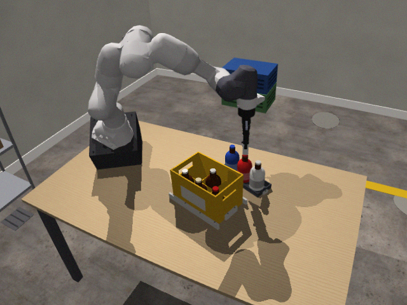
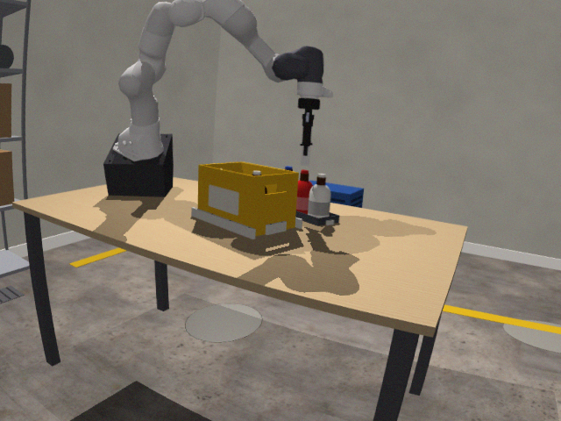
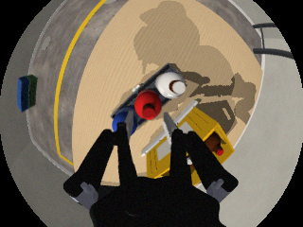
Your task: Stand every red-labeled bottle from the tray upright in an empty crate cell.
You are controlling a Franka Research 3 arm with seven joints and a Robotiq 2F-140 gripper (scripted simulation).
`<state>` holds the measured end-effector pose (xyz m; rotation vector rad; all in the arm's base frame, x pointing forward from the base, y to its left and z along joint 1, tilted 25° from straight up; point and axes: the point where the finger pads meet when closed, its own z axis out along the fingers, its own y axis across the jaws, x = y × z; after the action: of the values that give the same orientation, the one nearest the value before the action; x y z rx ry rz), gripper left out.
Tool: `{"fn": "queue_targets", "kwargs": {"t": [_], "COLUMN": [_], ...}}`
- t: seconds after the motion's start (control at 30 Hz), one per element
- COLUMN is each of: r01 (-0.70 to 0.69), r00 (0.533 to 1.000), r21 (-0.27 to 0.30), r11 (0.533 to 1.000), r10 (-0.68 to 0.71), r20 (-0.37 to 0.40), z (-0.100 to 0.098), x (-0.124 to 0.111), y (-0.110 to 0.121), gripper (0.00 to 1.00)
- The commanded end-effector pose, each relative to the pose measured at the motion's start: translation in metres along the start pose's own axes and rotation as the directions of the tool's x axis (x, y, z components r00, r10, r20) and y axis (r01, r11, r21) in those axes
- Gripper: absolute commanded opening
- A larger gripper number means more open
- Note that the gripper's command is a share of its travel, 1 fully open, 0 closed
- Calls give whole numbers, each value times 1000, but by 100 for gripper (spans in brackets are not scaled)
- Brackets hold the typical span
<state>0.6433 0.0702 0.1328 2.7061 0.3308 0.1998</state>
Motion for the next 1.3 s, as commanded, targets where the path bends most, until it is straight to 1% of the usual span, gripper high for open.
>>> {"fn": "queue_targets", "kwargs": {"t": [0.0, 0.73, 1.27], "r01": [-1, -1, -1], "r00": [1000, 1000, 1000], "r21": [-2, -2, -2], "r11": [1000, 1000, 1000], "r10": [1, 1, 1], "r20": [-1, -1, -1], "z": [1, 2, 12], "x": [0, 0, 0], "y": [1, 1, 1], "gripper": [38, 38, 38]}}
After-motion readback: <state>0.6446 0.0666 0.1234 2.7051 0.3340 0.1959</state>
